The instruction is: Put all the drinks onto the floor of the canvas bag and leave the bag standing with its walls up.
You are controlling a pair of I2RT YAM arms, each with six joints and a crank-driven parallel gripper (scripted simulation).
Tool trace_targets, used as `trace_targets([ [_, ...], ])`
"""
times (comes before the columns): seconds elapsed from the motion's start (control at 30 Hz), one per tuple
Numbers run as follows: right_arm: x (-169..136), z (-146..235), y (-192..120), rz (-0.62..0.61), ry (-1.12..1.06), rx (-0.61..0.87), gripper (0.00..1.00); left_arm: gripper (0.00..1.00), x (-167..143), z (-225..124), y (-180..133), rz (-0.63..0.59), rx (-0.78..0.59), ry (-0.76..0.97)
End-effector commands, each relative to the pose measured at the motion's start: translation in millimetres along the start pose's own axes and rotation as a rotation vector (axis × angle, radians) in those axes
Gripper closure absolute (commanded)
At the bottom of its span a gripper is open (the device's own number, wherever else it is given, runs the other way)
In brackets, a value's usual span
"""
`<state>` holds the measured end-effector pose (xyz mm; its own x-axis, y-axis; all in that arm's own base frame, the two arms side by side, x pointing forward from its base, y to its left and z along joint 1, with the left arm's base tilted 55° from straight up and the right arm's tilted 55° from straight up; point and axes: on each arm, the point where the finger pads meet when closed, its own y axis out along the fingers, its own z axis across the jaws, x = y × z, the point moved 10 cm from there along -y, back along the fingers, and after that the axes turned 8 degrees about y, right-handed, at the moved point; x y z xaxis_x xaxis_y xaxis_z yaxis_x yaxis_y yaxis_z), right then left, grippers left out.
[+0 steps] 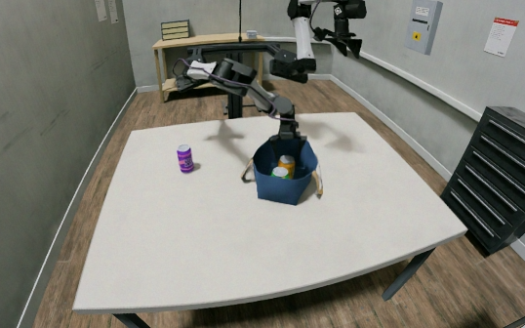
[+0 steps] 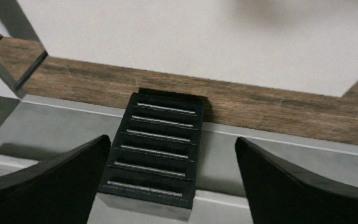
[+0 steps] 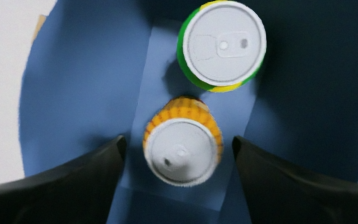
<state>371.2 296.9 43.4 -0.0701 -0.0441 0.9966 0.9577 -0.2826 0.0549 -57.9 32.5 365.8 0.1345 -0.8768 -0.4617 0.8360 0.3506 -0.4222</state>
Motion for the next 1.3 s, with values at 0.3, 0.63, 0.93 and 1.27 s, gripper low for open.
trace_targets([
  [0.3, 35.8, 11.8, -42.4, 0.002, -0.012, 0.012, 0.09, 0.00, 1.5, -2.6, -17.0, 0.021, 0.043, -0.026],
  [0.63, 48.3, 13.4, -62.4, 0.007, -0.016, 0.013, 0.09, 0.00, 1.5, -2.6, -17.0, 0.021, 0.043, -0.026],
  [0.93, 64.8, 14.9, -82.9, 0.007, -0.018, 0.010, 0.09, 0.00, 1.5, -2.6, -17.0, 0.021, 0.043, -0.026],
  [1.27, 74.7, 17.7, -87.4, 0.003, 0.018, 0.007, 0.09, 0.00, 1.5, -2.6, -17.0, 0.021, 0.043, -0.026],
])
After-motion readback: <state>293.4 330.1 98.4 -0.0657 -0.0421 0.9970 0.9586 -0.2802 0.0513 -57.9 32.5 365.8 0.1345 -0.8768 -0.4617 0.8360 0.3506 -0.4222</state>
